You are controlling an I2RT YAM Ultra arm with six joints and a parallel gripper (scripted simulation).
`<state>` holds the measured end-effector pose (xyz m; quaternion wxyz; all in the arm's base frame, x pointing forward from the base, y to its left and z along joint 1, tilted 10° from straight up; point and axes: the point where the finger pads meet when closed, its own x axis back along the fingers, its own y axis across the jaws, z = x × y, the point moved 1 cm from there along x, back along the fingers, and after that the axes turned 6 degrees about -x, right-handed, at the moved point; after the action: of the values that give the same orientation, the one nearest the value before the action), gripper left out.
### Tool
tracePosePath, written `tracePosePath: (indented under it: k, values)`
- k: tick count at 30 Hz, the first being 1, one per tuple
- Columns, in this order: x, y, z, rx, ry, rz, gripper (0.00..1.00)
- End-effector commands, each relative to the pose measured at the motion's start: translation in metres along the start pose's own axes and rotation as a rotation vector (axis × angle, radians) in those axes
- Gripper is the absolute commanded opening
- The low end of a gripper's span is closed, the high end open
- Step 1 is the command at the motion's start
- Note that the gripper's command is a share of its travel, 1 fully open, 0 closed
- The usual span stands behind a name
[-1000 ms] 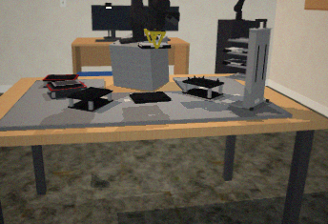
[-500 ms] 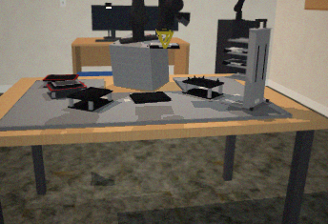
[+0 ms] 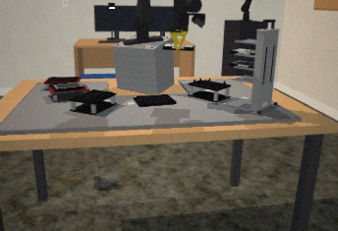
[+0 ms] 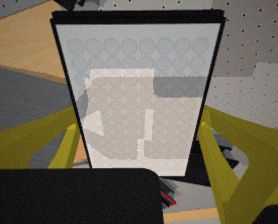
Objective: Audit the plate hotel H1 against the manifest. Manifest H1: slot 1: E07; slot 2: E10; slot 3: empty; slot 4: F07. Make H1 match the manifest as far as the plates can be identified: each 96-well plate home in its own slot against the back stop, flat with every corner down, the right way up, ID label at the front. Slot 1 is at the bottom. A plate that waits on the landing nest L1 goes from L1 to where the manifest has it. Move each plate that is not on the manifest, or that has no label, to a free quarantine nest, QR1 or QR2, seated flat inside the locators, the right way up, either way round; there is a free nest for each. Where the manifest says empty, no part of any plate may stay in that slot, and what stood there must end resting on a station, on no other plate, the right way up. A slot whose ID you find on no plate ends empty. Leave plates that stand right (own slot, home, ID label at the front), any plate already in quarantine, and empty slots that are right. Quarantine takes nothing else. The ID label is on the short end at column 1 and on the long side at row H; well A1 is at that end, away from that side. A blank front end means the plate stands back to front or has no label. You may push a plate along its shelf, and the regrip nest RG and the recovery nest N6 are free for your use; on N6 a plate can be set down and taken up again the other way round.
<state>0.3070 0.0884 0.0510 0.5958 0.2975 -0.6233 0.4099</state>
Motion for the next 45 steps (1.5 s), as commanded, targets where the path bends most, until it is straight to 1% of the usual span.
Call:
tracePosePath:
  k: [1,3,5,6,7,8,9,13,15,17,20,22,23,24,25,26,29,30,31,32,33,34,37,39,40,41,43,45]
  values:
    - [0.008,0.000,-0.016,-0.085,-0.017,0.015,0.86]
    - [0.008,0.003,-0.022,-0.085,-0.018,0.015,0.86]
    - [0.008,0.003,-0.022,-0.085,-0.018,0.015,0.86]
    - [0.019,0.002,-0.026,-0.107,-0.047,0.034,0.86]
    - [0.019,0.004,-0.028,-0.124,-0.047,0.034,0.86]
    - [0.015,0.007,-0.031,-0.139,-0.037,0.026,0.86]
    - [0.008,0.011,-0.034,-0.153,-0.023,0.016,0.86]
    - [0.008,0.020,-0.043,-0.218,-0.019,0.012,0.86]
    - [0.012,0.023,-0.049,-0.254,-0.031,0.018,0.86]
    - [0.008,0.028,-0.054,-0.285,-0.019,0.014,0.86]
    - [0.010,0.034,-0.062,-0.336,-0.023,0.014,0.86]
    - [0.010,0.034,-0.062,-0.336,-0.023,0.014,0.86]
    - [0.020,0.033,-0.066,-0.349,-0.054,0.024,0.86]
    - [0.016,0.036,-0.068,-0.347,-0.043,0.021,0.86]
    - [0.009,0.040,-0.070,-0.343,-0.020,0.013,0.86]
    - [0.009,0.042,-0.074,-0.344,-0.028,0.014,0.86]
    - [0.009,0.049,-0.080,-0.343,-0.021,0.010,0.86]
    - [0.009,0.051,-0.083,-0.367,-0.023,0.011,0.86]
    - [0.016,0.052,-0.086,-0.394,-0.043,0.016,0.86]
    - [0.016,0.055,-0.088,-0.417,-0.043,0.016,0.86]
    - [0.011,0.059,-0.089,-0.437,-0.027,0.013,0.86]
    - [0.009,0.062,-0.091,-0.460,-0.021,0.012,0.86]
    - [0.009,0.069,-0.097,-0.530,-0.022,0.011,0.86]
    - [0.009,0.069,-0.097,-0.530,-0.022,0.011,0.86]
    - [0.021,0.069,-0.101,-0.559,-0.058,0.014,0.86]
    - [0.021,0.072,-0.104,-0.582,-0.058,0.013,0.86]
    - [0.009,0.079,-0.108,-0.603,-0.031,0.010,0.86]
    - [0.009,0.085,-0.111,-0.602,-0.026,0.008,0.86]
